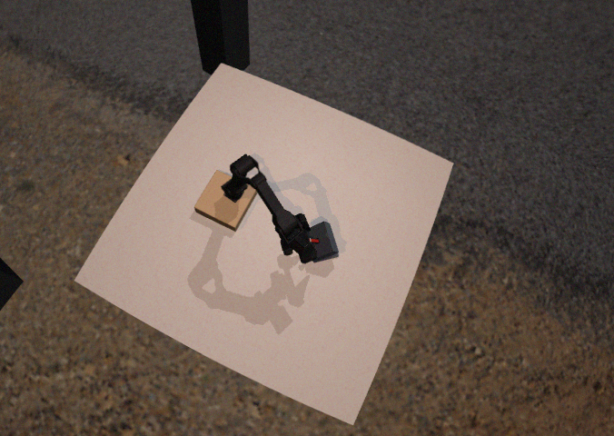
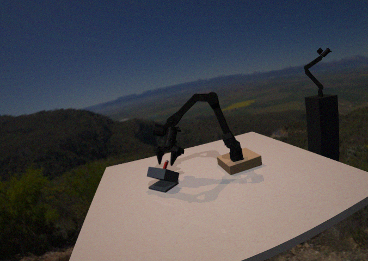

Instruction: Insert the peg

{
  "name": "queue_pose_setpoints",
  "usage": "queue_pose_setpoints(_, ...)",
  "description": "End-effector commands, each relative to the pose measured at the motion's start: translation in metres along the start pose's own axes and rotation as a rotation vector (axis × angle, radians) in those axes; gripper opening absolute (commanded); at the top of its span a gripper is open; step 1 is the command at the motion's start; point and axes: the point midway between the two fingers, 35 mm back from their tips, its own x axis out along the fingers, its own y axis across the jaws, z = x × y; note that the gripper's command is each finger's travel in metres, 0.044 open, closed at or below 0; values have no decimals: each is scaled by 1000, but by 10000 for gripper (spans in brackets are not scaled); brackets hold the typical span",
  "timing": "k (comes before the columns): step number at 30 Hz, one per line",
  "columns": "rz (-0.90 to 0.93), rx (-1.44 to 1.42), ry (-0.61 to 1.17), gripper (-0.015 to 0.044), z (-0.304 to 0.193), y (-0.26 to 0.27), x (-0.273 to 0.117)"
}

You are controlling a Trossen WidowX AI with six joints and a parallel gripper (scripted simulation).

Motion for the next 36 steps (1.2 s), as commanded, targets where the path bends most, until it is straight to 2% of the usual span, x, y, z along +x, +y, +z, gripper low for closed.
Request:
queue_pose_setpoints(1, 6, -8, 9, 440, -3, 1, -12)
queue_pose_setpoints(36, 8, -3, 0, 440, 5, 5, -85)
